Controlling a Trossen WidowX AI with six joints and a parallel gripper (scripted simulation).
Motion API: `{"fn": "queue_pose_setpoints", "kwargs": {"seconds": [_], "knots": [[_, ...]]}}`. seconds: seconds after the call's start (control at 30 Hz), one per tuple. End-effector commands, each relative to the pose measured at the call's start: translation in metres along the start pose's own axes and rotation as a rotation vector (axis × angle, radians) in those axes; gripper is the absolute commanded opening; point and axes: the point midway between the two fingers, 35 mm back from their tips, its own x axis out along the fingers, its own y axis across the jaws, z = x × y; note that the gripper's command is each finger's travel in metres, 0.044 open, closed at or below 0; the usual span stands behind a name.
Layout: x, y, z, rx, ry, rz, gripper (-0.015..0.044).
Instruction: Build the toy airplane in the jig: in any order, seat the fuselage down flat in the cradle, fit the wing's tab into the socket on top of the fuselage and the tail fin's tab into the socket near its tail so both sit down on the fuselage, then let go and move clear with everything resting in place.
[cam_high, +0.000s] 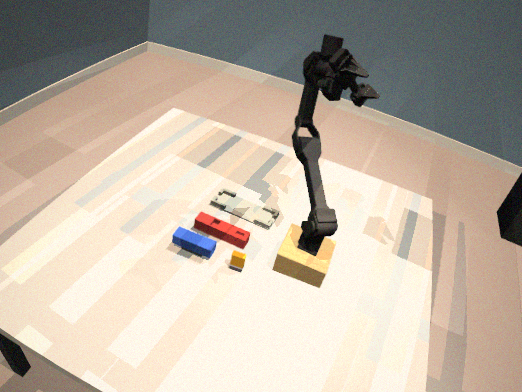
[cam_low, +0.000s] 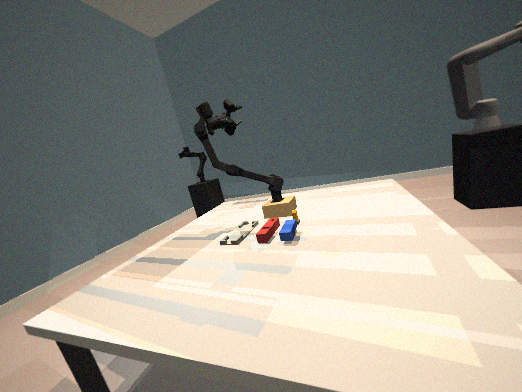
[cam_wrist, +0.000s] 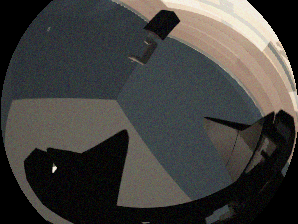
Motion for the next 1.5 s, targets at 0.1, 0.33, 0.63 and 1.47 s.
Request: {"fn": "queue_pose_setpoints", "kwargs": {"seconds": [0.1, 0.33, 0.63, 1.47], "knots": [[0.016, 0.003, 0.014, -0.04, -0.107, 0.044, 0.044], [0.115, 0.023, 0.06, -0.318, -0.524, 0.062, 0.044], [0.168, 0.077, 0.179, -0.529, -1.041, -0.085, 0.044], [-0.116, 0.046, 0.462, -0.118, -1.568, -0.997, 0.044]]}}
